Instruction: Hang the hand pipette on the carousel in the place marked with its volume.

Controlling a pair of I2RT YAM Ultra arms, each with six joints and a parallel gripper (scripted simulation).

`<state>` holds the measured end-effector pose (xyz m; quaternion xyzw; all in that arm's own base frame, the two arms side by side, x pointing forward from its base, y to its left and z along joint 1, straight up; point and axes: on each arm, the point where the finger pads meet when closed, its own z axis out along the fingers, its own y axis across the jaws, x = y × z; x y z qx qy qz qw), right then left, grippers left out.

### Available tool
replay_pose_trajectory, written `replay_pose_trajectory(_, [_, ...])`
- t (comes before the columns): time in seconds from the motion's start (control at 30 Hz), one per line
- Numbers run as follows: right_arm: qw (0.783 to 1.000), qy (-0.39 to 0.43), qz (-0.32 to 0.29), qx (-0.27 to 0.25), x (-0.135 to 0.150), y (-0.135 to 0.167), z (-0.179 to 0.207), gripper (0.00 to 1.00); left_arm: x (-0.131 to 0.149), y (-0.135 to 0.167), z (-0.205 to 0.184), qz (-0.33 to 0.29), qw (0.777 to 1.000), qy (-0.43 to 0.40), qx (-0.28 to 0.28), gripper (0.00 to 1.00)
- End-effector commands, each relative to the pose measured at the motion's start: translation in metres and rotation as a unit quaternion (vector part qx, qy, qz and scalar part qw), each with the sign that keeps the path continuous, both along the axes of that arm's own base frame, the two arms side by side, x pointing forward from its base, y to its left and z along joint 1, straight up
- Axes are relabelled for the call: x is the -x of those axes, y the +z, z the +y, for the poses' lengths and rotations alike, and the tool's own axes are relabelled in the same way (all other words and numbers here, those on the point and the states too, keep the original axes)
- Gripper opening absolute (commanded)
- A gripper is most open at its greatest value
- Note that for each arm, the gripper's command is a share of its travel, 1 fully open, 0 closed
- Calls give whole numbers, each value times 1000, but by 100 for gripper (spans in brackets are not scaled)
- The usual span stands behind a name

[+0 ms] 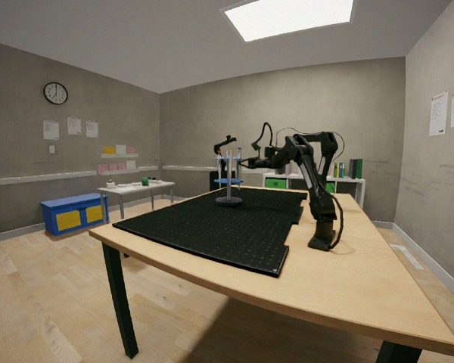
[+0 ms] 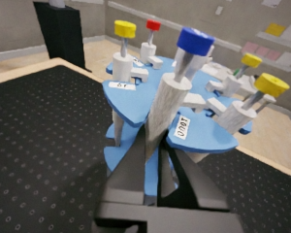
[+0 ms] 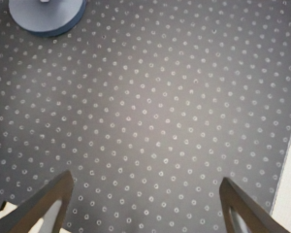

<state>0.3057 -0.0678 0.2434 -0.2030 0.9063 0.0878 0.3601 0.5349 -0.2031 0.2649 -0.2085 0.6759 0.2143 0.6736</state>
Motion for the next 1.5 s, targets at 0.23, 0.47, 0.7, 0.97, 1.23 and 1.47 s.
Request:
replay_pose_trajectory(0.23, [1000, 2, -19, 3, -3, 9, -2, 100, 2, 26, 14, -22, 999, 20, 20, 12])
replay_pose_trajectory(0.47, [1000, 2, -19, 3, -3, 9, -2, 100, 2, 26, 14, -22, 999, 20, 20, 12])
replay_pose_trajectory(0.7, [1000, 2, -19, 3, -3, 9, -2, 100, 2, 26, 14, -22, 999, 20, 20, 12])
replay_pose_trajectory(0.97, [1000, 2, -19, 3, -3, 9, -2, 100, 0, 7, 12, -12, 1000, 20, 12, 12])
replay_pose_trajectory(1.23, [1000, 2, -19, 3, -3, 9, -2, 100, 1, -5, 13, -7, 1000, 20, 8, 12])
replay_pose_trajectory(1.47, [1000, 2, -19, 3, -3, 9, -2, 100, -1, -5, 11, -12, 1000, 20, 11, 12])
